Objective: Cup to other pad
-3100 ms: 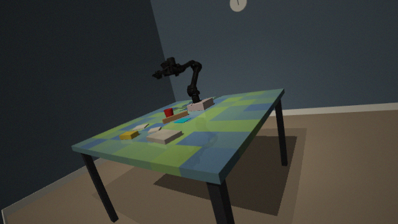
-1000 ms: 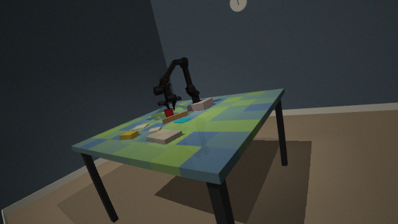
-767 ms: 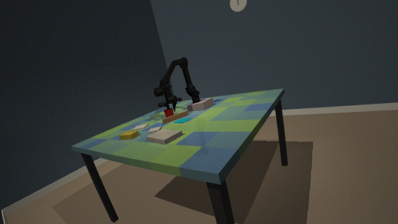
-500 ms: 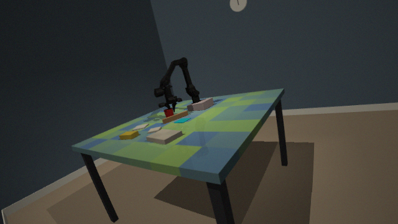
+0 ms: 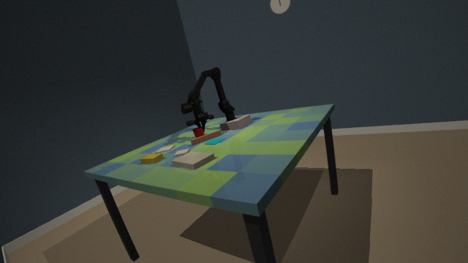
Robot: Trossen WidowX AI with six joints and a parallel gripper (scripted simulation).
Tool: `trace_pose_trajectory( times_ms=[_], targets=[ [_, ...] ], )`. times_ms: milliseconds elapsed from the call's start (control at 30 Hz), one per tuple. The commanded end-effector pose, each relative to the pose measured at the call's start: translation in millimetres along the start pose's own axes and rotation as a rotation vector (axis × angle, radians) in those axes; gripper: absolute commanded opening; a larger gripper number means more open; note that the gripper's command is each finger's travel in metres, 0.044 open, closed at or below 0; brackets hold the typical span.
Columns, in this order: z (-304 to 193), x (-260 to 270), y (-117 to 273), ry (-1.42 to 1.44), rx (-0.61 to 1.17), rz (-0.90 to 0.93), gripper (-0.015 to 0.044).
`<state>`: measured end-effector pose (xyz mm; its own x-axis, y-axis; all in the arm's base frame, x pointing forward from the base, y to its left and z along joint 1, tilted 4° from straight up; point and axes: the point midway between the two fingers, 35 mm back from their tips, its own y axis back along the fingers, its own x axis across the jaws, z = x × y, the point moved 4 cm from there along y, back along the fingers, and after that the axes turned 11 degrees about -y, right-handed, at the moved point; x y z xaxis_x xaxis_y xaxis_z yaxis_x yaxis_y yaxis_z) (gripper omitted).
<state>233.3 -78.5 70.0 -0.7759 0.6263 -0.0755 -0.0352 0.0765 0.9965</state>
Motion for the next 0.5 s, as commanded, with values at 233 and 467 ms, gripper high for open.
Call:
trace_pose_trajectory(
  times_ms=[233,467],
  targets=[
    [1.1,-1.3,31.7,0.001,0.002,0.000,0.0000],
    [1.6,-0.7,54.9,0.002,0.004,0.000,0.0000]
  ],
)
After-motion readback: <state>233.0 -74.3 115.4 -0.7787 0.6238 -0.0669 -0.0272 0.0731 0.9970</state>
